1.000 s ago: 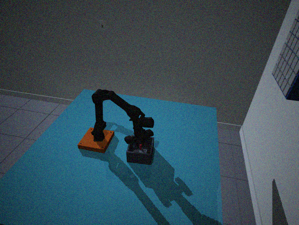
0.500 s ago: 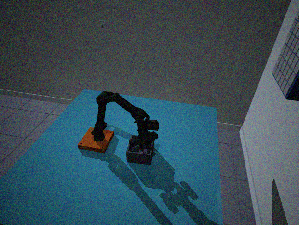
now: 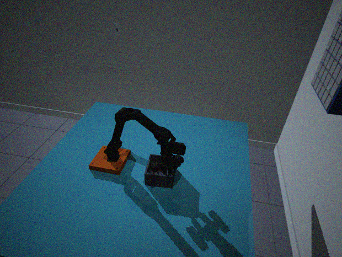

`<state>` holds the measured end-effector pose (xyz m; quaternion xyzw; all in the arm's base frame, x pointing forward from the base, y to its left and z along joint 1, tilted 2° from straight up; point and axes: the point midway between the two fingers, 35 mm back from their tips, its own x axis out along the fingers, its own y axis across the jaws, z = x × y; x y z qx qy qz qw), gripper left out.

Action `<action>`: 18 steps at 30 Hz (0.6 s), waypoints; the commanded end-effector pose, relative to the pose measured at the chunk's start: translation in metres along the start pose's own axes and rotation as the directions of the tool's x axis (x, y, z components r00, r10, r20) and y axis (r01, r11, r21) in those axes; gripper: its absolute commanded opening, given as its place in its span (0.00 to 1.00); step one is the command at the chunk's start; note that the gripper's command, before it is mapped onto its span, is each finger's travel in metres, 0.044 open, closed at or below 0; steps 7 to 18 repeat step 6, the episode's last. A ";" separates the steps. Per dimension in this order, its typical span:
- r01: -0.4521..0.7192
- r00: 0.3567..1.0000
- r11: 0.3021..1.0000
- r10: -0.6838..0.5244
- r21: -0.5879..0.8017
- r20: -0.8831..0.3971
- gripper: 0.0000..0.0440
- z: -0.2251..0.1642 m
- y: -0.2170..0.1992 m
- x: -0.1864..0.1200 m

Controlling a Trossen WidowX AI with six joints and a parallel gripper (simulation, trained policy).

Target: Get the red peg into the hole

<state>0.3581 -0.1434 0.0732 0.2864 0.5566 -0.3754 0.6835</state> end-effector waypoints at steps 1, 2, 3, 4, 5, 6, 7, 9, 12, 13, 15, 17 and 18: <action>0.001 1.000 1.000 -0.001 0.000 -0.013 0.16 0.006 -0.003 0.002; 0.002 1.000 1.000 -0.002 0.001 -0.017 0.16 0.008 -0.004 0.003; 0.003 1.000 1.000 -0.003 0.002 -0.016 0.15 0.011 -0.005 0.004; 0.006 1.000 1.000 -0.006 0.004 -0.018 0.15 0.013 -0.007 0.004; 0.008 1.000 1.000 -0.008 0.005 -0.018 0.14 0.016 -0.009 0.005; 0.011 1.000 1.000 -0.011 0.006 -0.018 0.14 0.019 -0.011 0.005; 0.011 1.000 1.000 -0.011 0.006 -0.018 0.14 0.019 -0.011 0.005; 0.011 1.000 1.000 -0.011 0.006 -0.018 0.14 0.019 -0.011 0.005; 0.011 1.000 1.000 -0.011 0.006 -0.018 0.14 0.019 -0.011 0.005; 0.011 1.000 1.000 -0.011 0.006 -0.018 0.14 0.019 -0.011 0.005; 0.011 1.000 1.000 -0.011 0.006 -0.018 0.14 0.019 -0.011 0.005; 0.011 1.000 1.000 -0.011 0.006 -0.018 0.14 0.019 -0.011 0.005; 0.011 1.000 1.000 -0.011 0.006 -0.018 0.14 0.019 -0.011 0.005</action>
